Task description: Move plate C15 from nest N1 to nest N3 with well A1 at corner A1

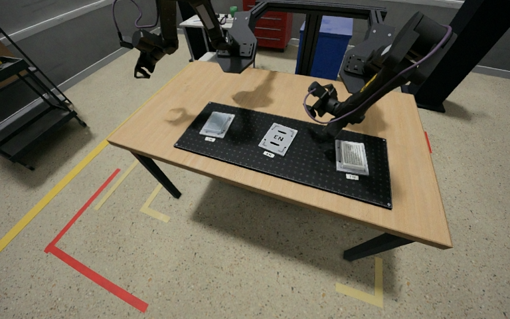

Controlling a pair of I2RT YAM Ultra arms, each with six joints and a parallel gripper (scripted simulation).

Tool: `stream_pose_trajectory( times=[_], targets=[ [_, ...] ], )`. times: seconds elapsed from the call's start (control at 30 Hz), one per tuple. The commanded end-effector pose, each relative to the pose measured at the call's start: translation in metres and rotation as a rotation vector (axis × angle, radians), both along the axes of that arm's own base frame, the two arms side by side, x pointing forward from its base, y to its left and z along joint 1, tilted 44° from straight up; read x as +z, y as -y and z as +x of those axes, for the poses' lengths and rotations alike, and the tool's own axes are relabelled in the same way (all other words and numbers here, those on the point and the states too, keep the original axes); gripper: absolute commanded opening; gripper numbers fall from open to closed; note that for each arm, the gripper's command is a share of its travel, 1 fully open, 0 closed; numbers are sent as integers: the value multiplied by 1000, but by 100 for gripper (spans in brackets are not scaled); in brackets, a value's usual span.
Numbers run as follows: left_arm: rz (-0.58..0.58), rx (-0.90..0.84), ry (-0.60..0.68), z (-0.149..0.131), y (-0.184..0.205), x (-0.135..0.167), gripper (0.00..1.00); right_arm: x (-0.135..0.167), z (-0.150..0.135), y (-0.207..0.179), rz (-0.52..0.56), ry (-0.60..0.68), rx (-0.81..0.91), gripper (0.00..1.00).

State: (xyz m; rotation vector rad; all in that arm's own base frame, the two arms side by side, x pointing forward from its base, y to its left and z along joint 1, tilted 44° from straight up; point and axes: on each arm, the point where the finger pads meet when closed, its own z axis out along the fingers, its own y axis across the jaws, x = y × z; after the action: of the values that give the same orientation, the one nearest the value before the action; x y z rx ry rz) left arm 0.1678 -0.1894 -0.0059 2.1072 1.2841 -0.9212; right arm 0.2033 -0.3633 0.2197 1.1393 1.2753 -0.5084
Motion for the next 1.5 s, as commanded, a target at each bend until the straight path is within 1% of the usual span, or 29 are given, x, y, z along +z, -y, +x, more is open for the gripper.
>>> stream_pose_trajectory(
  times=[0.0, 0.07, 0.17, 0.27, 0.37, 0.53, 0.6, 0.63, 0.73, 0.97, 1.07, 1.1, 1.17, 1.2, 1.37, 1.47],
  targets=[
    [-2, -2, 1, -1, 0, 1, 100, 3, -1, 0, -7, 4, -3, 100],
    [-2, -2, 1, -1, 0, 1, 100, 3, -1, 0, -7, 4, -3, 100],
    [64, -9, -12, -4, -5, -5, 100, -1, -2, -4, 15, 21, -13, 100],
    [186, -42, -2, -7, -15, -16, 100, -8, -2, -15, 49, 54, -18, 100],
    [339, -119, 26, -14, -24, -28, 100, -20, 3, -43, 89, 96, -1, 100],
    [539, -228, 80, -22, -39, -38, 100, -35, 9, -77, 136, 146, 21, 100],
    [539, -228, 80, -22, -39, -38, 100, -35, 9, -77, 136, 146, 21, 100],
    [584, -246, 91, -22, -44, -40, 100, -38, 9, -81, 145, 157, 18, 100],
    [725, -330, 152, -23, -56, -43, 100, -48, 13, -105, 174, 190, 36, 100],
    [967, -482, 302, -17, -75, -36, 100, -62, 21, -143, 218, 249, 68, 100],
    [1064, -548, 377, -11, -81, -30, 100, -64, 24, -157, 227, 286, 82, 100],
    [1095, -570, 403, -9, -83, -28, 100, -66, 25, -162, 232, 294, 87, 100],
    [1095, -570, 403, -9, -83, -28, 100, -66, 25, -162, 232, 294, 87, 100],
    [1131, -589, 429, -6, -86, -25, 100, -66, 25, -164, 236, 307, 82, 100],
    [1288, -714, 598, 7, -88, -7, 100, -77, 32, -191, 270, 343, 113, 100],
    [1368, -780, 695, 14, -87, 5, 100, -78, 35, -203, 283, 382, 127, 100]
  ],
)
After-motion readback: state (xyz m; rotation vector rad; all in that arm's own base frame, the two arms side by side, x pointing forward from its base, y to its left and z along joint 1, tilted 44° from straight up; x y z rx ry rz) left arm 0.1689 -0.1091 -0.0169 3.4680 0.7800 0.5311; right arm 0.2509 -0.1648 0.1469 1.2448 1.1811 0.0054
